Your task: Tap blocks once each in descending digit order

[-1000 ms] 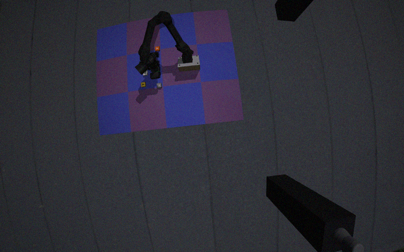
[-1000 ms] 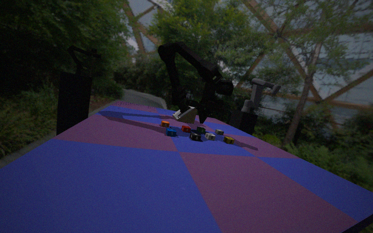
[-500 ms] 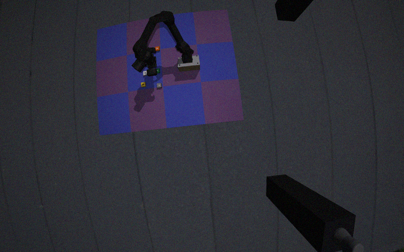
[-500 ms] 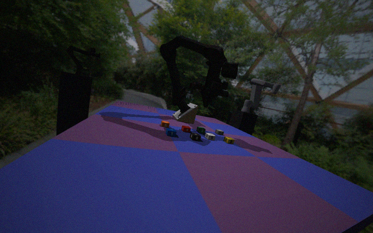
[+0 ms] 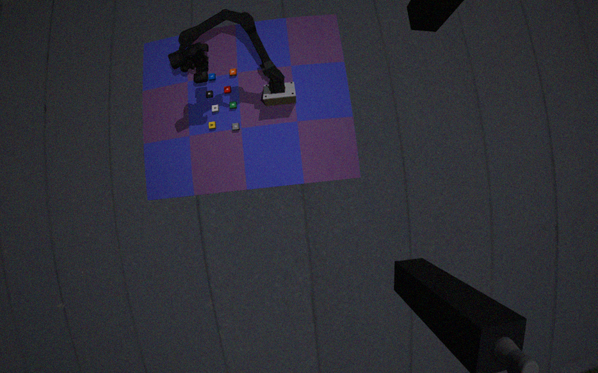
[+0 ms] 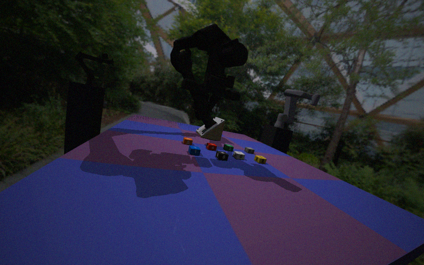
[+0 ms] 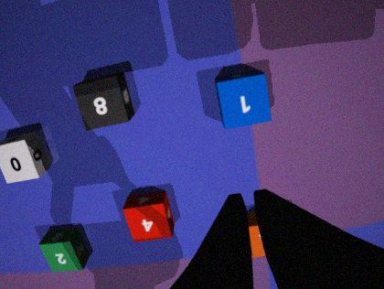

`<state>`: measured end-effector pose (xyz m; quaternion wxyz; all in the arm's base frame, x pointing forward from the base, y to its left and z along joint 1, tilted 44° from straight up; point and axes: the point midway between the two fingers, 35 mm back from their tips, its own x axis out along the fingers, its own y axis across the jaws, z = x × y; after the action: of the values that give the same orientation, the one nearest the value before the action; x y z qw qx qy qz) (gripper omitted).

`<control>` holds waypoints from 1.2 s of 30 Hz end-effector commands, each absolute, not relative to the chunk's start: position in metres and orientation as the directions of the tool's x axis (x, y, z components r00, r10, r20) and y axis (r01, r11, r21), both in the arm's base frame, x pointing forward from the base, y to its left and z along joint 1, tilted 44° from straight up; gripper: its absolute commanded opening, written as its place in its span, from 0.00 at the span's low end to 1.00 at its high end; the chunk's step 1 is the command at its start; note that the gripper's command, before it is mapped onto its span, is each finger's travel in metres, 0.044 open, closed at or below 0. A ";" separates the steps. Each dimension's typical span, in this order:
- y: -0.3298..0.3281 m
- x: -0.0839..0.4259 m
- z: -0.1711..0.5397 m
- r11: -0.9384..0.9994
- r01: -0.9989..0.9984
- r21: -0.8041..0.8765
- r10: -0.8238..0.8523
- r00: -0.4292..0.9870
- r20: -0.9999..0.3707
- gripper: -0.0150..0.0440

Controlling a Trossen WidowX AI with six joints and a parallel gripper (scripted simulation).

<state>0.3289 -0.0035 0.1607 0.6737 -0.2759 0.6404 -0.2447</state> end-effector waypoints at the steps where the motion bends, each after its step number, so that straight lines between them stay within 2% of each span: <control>1: -0.018 0.335 0.176 0.714 -0.048 -0.698 -0.696 0.061 -0.716 0.29; 6: -0.024 0.336 0.169 0.715 -0.048 -0.697 -0.695 0.061 -0.717 0.29; 12: -0.073 0.340 0.120 0.713 -0.047 -0.700 -0.697 0.062 -0.714 0.29; 36: -0.094 0.342 0.099 0.712 -0.046 -0.701 -0.698 0.063 -0.713 0.29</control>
<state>0.3421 -0.0890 0.1034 0.6700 -0.2894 0.6389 -0.2433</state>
